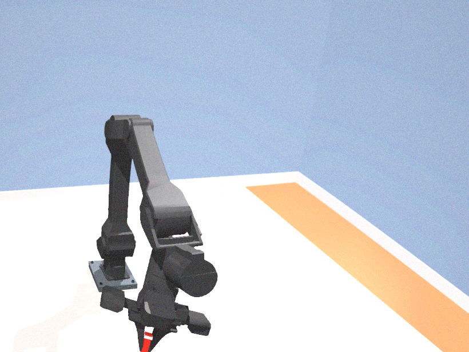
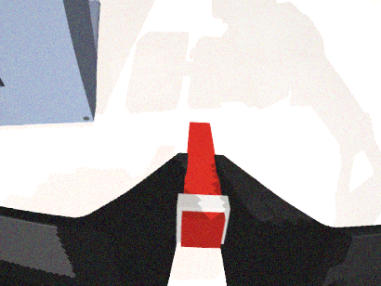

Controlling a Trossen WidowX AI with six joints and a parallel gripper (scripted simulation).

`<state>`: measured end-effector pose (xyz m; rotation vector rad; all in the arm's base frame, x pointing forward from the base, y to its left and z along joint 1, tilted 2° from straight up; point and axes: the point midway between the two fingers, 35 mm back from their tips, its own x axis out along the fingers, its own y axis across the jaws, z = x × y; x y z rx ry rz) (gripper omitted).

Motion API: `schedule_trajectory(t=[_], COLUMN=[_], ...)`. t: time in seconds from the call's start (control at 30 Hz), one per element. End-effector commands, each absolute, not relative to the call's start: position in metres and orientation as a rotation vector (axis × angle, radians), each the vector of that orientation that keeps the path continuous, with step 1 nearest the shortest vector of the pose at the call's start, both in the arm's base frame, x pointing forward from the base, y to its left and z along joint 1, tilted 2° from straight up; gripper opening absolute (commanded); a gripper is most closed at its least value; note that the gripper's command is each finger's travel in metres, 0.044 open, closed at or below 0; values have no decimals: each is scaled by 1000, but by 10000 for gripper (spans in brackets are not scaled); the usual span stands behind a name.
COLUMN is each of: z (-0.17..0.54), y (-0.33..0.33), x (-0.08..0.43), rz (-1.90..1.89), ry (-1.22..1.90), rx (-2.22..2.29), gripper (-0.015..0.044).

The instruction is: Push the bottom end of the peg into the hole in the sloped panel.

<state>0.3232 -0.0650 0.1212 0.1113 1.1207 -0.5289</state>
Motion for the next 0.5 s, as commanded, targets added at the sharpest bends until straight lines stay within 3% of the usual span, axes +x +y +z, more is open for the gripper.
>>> schedule_trajectory(t=[0.0,0.47], z=[123,123], y=[-61,-46], x=[323,326], rz=[-534,-527], ry=[1095,1028], rx=[107,85], gripper=[0,0])
